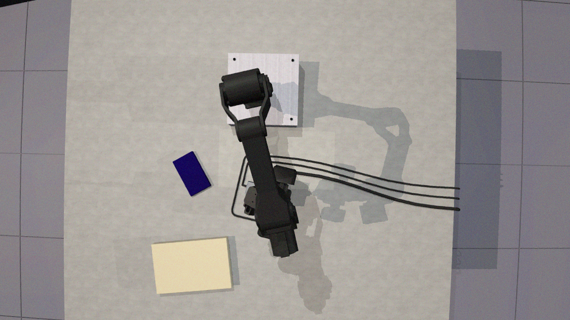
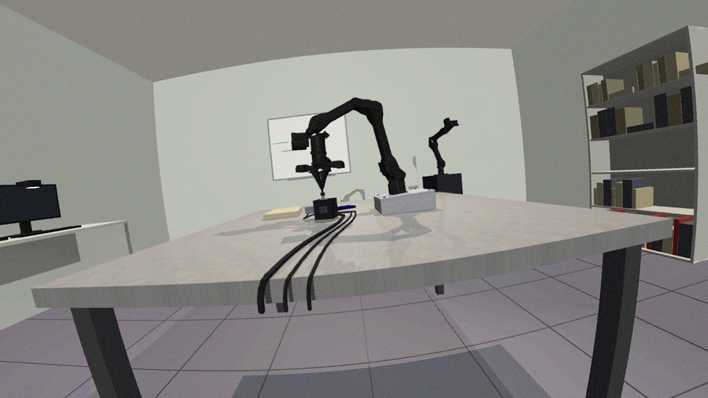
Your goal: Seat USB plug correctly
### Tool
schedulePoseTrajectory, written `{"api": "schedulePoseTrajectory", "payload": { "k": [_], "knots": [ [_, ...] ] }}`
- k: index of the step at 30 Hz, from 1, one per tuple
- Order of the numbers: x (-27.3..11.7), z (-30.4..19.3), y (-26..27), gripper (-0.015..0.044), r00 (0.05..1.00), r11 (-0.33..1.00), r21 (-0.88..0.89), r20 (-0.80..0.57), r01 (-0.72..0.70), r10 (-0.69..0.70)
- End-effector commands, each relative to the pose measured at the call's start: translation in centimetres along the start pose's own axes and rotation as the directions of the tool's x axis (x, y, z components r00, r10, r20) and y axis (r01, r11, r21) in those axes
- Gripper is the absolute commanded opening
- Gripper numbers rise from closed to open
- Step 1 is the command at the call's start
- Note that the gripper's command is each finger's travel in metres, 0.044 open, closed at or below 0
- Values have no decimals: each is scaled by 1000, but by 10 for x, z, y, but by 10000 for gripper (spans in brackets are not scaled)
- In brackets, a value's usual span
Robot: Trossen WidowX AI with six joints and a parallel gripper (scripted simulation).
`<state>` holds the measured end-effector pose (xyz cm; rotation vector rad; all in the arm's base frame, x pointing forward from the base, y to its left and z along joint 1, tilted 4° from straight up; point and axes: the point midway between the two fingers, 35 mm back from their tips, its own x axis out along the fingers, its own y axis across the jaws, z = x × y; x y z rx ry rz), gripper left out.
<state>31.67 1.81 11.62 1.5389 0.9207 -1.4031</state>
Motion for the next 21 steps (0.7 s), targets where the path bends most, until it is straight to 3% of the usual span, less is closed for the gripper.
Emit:
{"api": "schedulePoseTrajectory", "payload": {
  "k": [1,21],
  "knots": [
    [3,0,-1,0,1000,1000,-4,3,6,-6],
    [5,0,-1,0,1000,1000,-4,3,6,-6]
  ]
}}
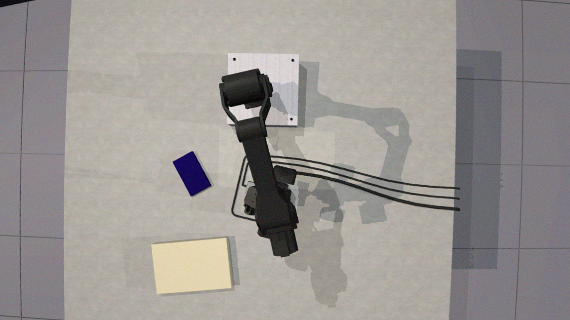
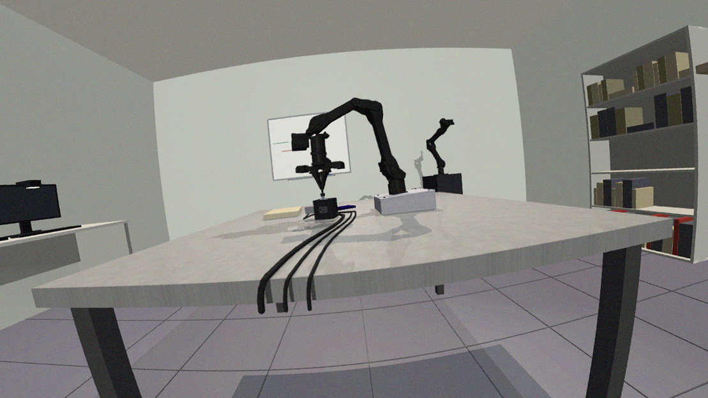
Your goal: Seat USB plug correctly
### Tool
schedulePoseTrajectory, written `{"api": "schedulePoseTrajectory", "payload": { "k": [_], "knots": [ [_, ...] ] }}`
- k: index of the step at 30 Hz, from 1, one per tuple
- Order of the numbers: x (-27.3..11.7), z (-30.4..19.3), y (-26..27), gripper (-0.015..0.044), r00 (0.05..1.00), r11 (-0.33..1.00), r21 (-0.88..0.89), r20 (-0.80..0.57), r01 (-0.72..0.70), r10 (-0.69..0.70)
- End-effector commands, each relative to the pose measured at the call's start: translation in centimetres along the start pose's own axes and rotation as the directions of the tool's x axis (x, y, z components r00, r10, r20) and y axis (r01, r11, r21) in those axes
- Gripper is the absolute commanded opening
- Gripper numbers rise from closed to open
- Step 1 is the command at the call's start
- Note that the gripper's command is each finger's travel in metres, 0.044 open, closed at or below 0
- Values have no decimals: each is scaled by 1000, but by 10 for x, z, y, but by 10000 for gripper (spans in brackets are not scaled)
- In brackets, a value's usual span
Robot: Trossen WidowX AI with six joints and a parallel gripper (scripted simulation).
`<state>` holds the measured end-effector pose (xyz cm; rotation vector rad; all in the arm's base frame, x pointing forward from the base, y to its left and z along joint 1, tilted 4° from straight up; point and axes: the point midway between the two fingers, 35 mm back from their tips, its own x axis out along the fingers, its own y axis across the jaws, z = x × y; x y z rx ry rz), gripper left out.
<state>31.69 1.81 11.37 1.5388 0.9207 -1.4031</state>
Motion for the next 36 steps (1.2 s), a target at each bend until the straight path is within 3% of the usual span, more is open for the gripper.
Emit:
{"api": "schedulePoseTrajectory", "payload": {
  "k": [1,36],
  "knots": [
    [3,0,-1,0,1000,1000,-4,3,6,-6],
    [7,0,-1,0,1000,1000,-4,3,6,-6]
  ]
}}
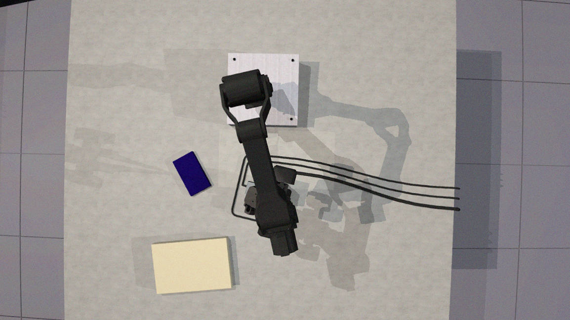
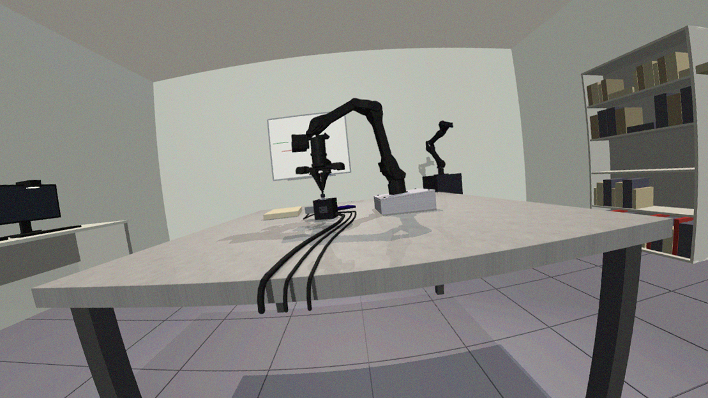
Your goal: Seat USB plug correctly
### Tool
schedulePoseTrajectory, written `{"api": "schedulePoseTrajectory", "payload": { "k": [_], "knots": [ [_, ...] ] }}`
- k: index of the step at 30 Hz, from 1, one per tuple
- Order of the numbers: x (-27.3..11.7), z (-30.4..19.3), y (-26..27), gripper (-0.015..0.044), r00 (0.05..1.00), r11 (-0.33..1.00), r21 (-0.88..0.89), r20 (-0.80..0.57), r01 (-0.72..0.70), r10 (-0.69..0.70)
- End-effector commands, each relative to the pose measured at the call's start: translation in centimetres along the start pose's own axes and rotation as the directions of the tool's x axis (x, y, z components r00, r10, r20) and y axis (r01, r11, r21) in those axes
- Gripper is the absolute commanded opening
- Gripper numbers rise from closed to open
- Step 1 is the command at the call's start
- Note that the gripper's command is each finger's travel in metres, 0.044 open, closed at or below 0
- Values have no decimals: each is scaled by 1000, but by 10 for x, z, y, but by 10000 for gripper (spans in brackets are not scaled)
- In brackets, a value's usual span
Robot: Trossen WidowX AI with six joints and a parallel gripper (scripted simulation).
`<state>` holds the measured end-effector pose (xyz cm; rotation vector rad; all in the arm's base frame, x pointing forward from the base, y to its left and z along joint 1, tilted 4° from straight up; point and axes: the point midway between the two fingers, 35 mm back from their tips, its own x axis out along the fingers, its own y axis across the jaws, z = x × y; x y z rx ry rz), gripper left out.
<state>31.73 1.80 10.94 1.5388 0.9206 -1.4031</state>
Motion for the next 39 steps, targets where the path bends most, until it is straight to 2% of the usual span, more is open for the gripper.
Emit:
{"api": "schedulePoseTrajectory", "payload": {
  "k": [1,39],
  "knots": [
    [3,0,-1,0,1000,1000,-4,3,6,-6],
    [7,0,-1,0,1000,1000,-4,3,6,-6]
  ]
}}
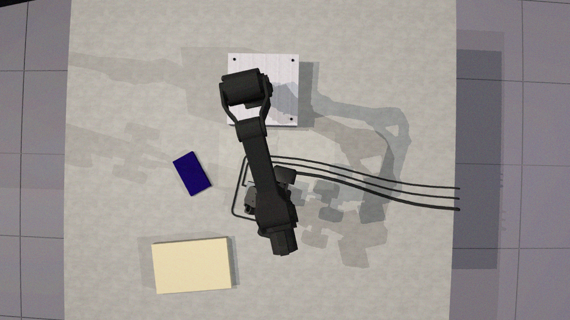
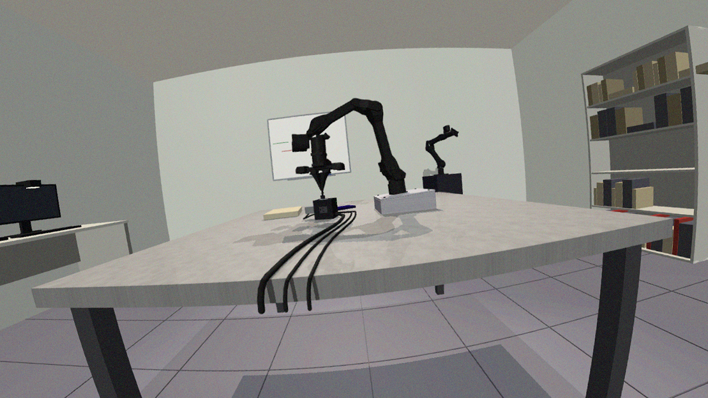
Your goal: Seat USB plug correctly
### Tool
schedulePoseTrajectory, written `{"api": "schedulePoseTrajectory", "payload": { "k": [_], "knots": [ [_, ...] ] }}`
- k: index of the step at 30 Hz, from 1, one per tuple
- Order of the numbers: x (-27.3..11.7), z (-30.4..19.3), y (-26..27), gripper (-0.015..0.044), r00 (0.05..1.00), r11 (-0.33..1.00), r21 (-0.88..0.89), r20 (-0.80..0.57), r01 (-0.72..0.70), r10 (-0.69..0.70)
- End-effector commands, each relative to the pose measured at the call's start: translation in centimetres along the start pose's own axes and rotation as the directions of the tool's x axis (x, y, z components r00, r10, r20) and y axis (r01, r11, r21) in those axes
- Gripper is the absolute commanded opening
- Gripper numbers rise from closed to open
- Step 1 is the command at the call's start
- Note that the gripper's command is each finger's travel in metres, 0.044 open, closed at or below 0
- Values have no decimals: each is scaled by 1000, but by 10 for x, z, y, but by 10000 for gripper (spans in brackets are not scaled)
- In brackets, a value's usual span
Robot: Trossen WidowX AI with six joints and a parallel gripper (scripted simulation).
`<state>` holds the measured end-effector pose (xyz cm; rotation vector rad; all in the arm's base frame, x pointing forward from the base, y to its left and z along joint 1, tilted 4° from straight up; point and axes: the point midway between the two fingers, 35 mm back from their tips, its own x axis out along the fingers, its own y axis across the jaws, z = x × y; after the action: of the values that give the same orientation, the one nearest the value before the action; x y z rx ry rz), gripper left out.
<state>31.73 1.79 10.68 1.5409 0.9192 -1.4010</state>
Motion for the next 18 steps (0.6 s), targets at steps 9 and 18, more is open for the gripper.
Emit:
{"api": "schedulePoseTrajectory", "payload": {
  "k": [9,18],
  "knots": [
    [6,0,-1,0,1000,1000,-4,5,8,-8],
    [7,0,-1,0,1000,1000,-4,5,8,-8]
  ]
}}
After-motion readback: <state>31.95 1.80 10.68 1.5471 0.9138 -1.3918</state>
